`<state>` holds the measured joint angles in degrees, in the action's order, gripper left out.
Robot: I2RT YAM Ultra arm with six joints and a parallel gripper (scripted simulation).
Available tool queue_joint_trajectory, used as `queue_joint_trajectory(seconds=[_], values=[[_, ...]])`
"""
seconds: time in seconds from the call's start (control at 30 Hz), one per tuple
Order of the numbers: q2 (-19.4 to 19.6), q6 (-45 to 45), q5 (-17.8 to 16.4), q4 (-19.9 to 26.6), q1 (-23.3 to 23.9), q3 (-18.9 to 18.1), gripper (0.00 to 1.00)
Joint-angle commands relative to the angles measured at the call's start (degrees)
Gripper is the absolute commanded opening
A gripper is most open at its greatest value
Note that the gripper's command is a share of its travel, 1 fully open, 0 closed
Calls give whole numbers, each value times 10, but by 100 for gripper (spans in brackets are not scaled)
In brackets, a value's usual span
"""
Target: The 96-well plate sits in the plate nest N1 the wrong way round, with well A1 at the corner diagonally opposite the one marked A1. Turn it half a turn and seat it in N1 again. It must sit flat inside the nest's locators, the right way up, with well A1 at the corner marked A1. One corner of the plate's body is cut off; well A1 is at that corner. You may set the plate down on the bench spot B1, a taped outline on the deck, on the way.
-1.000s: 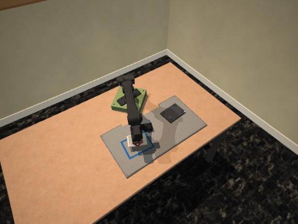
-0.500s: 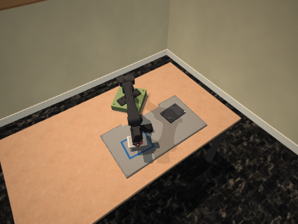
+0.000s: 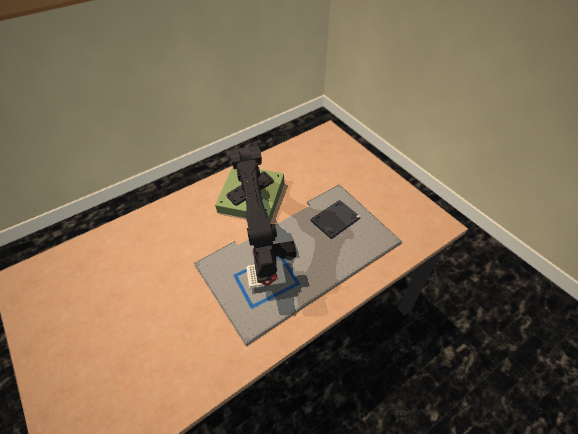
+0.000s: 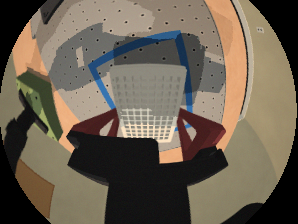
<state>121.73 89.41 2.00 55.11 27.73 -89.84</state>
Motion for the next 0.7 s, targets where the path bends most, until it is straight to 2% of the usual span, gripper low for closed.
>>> queue_joint_trajectory(seconds=[0.0,0.67], values=[[-4,1,-3,-6,0,-1,0],[5,1,-3,-26,1,10,0]])
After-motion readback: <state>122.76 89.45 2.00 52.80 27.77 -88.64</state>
